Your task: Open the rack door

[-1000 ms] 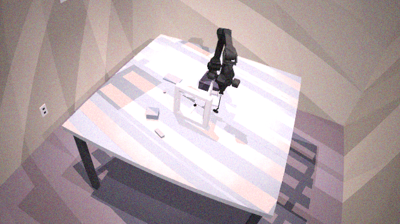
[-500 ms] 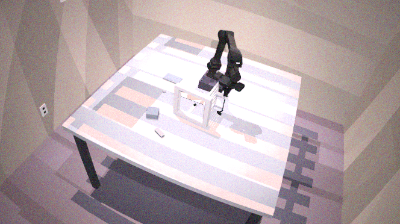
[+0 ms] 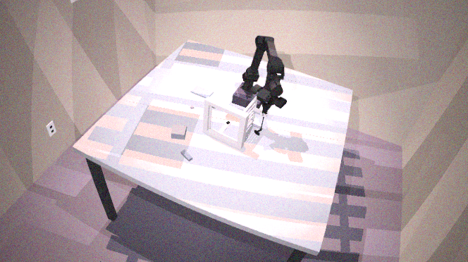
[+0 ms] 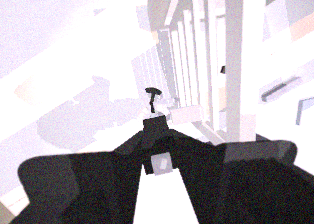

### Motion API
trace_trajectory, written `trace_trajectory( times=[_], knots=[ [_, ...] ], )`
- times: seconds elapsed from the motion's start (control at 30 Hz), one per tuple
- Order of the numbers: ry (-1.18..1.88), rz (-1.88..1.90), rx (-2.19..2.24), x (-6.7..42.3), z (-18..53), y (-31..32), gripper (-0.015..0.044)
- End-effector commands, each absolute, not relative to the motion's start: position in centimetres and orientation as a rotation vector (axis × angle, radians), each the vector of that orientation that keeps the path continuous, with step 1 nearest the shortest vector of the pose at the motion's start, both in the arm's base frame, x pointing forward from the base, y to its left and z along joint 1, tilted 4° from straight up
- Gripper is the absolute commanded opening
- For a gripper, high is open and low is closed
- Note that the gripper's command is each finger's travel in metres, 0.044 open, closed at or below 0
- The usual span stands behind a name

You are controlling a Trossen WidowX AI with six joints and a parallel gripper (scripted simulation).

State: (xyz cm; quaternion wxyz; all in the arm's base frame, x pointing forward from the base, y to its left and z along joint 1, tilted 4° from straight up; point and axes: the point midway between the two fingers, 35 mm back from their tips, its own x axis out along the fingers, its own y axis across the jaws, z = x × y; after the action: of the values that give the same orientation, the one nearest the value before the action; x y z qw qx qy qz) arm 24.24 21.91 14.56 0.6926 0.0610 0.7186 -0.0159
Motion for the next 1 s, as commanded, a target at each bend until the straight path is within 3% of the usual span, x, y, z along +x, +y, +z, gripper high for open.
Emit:
trace_trajectory(
  times=[0.0, 0.27, 0.97],
  knots=[
    [1.613, -0.045, 0.144, 24.3, 14.4, 21.9, 0.0093],
    [1.613, -0.045, 0.144, 24.3, 14.4, 21.9, 0.0286],
    [1.606, -0.041, 0.15, 24.5, 16.8, 21.9, 0.0286]
  ],
)
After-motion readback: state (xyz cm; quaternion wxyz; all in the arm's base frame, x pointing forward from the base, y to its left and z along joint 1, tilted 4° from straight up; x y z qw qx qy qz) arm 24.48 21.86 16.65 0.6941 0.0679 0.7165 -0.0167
